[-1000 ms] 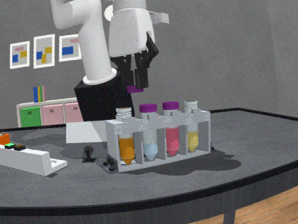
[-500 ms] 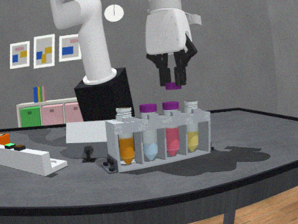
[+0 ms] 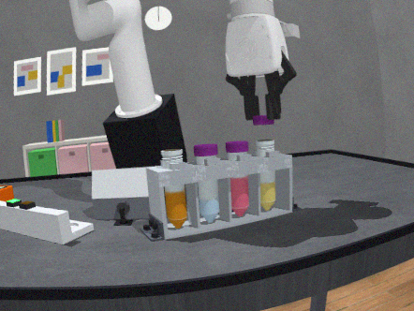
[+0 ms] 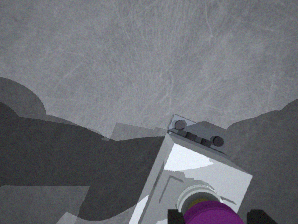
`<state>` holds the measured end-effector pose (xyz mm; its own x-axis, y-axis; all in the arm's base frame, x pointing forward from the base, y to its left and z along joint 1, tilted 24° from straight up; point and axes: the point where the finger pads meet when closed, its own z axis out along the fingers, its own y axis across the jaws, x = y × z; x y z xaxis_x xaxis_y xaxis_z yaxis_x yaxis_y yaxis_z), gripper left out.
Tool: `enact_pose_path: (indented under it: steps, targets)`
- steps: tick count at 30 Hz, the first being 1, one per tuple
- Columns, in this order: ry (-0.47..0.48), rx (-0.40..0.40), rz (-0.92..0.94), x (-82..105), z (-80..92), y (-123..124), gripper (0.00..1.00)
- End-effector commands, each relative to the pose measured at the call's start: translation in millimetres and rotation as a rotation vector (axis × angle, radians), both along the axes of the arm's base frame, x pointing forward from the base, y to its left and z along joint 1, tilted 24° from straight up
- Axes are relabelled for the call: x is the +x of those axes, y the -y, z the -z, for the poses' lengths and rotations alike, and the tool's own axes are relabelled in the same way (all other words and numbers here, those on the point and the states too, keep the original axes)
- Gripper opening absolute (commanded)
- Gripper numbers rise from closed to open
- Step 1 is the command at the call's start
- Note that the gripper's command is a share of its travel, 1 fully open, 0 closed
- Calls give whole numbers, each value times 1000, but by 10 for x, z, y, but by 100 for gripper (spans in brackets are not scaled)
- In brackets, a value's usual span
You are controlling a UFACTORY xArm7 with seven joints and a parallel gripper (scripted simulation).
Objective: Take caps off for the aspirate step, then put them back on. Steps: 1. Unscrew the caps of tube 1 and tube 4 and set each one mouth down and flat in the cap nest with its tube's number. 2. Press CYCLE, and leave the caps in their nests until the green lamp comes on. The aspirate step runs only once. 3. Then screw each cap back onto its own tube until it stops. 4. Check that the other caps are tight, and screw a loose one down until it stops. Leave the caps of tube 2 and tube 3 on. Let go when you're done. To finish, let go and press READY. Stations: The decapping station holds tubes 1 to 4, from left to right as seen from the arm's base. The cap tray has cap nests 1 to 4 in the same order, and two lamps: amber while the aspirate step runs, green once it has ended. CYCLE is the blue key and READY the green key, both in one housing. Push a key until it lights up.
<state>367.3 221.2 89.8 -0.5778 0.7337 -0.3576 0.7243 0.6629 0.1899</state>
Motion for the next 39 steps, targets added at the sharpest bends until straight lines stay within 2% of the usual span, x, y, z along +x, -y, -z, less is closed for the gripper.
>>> enact_pose_path:
  steps: [1, 7, 39]
  targets:
    - [5, 2, -2, 41, 66, -11, 0]
    - [4, 2, -2, 104, 219, 14, 0]
    - [4, 2, -2, 132, 291, 25, 0]
